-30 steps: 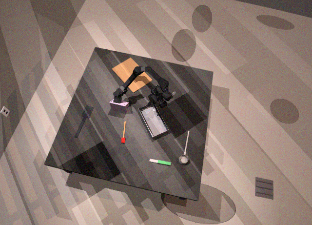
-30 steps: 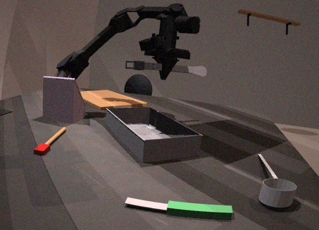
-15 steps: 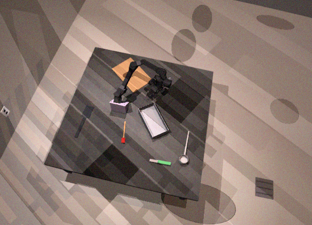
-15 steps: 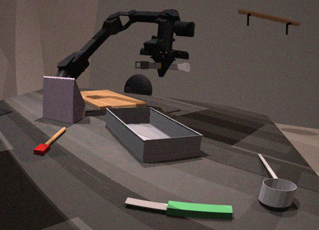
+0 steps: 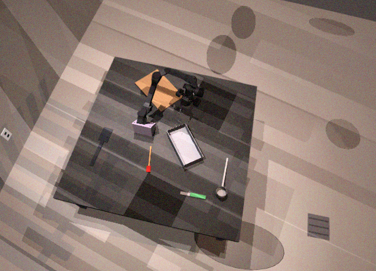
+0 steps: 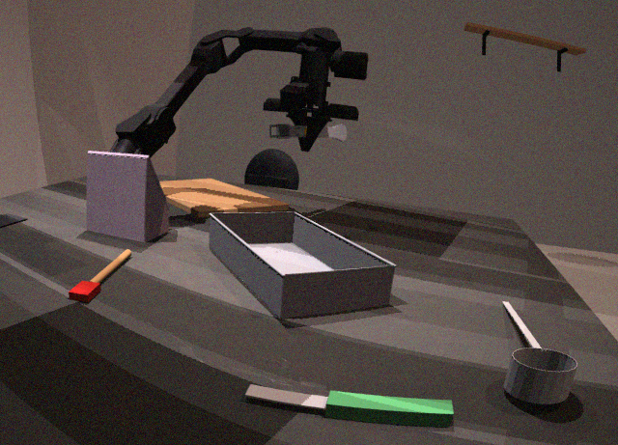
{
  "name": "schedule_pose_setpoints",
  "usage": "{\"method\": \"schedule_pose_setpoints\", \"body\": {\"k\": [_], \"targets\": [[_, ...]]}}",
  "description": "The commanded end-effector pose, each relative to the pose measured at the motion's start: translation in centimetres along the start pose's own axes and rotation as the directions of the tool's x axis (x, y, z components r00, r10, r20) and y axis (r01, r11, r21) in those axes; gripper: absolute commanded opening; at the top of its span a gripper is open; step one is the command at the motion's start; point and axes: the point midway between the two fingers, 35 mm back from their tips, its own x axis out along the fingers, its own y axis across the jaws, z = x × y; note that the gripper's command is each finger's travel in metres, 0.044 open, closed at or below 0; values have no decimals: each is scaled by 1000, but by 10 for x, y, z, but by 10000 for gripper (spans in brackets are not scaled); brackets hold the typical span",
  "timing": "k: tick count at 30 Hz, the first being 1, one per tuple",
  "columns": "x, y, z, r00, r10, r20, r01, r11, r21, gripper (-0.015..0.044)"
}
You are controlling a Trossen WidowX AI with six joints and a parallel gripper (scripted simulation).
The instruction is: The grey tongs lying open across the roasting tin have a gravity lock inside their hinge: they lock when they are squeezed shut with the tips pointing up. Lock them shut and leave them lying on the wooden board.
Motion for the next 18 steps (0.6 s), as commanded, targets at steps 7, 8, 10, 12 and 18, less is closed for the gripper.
{"method": "schedule_pose_setpoints", "body": {"k": [7,8,10,12,18], "targets": [[15,-36,-26,997,-4,76,14,992,-129,-150],[17,-40,-29,996,-4,84,16,990,-143,-150],[20,-48,-33,995,-4,99,21,985,-170,-150],[23,-57,-38,994,-3,113,26,980,-197,-150],[31,-82,-50,989,7,148,36,959,-283,-150]]}}
